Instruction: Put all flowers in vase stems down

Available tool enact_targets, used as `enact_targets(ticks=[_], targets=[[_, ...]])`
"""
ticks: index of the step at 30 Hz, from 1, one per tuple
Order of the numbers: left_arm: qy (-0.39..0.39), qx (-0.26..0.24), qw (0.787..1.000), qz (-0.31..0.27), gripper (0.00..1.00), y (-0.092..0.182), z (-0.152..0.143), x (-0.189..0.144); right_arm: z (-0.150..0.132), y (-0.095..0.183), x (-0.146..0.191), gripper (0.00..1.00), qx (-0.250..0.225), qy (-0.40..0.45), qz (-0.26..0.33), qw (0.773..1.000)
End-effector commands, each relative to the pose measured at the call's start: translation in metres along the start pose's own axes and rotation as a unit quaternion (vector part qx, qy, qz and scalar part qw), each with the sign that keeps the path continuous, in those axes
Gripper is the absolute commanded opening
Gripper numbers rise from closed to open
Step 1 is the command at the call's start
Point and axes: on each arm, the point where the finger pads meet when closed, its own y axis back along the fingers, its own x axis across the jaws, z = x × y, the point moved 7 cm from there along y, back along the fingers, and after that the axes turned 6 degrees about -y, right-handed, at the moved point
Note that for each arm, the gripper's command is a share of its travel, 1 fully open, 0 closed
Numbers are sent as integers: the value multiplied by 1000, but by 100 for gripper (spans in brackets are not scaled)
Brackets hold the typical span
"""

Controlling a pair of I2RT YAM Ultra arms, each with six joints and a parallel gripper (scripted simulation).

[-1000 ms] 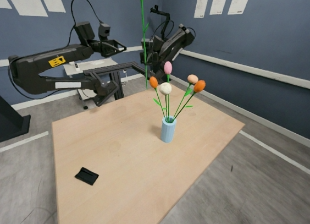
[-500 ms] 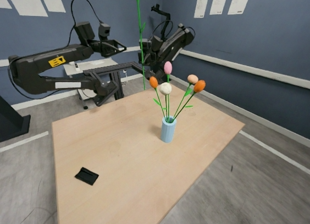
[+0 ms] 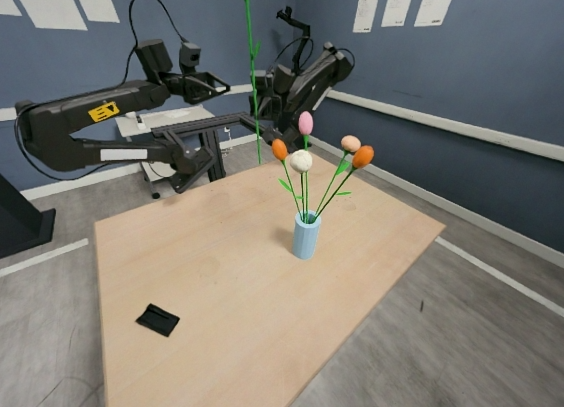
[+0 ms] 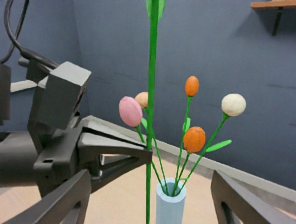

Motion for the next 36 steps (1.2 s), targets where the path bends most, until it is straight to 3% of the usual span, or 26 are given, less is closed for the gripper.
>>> enact_targets(ticks=[1,36], targets=[[15,-24,1000,-5,0,-8,17,0,-4,1,4,70,-1,12,4,1000],[20,-34,999,-6,0,-9,18,4,-4,1,4,70,-1,12,4,1000]])
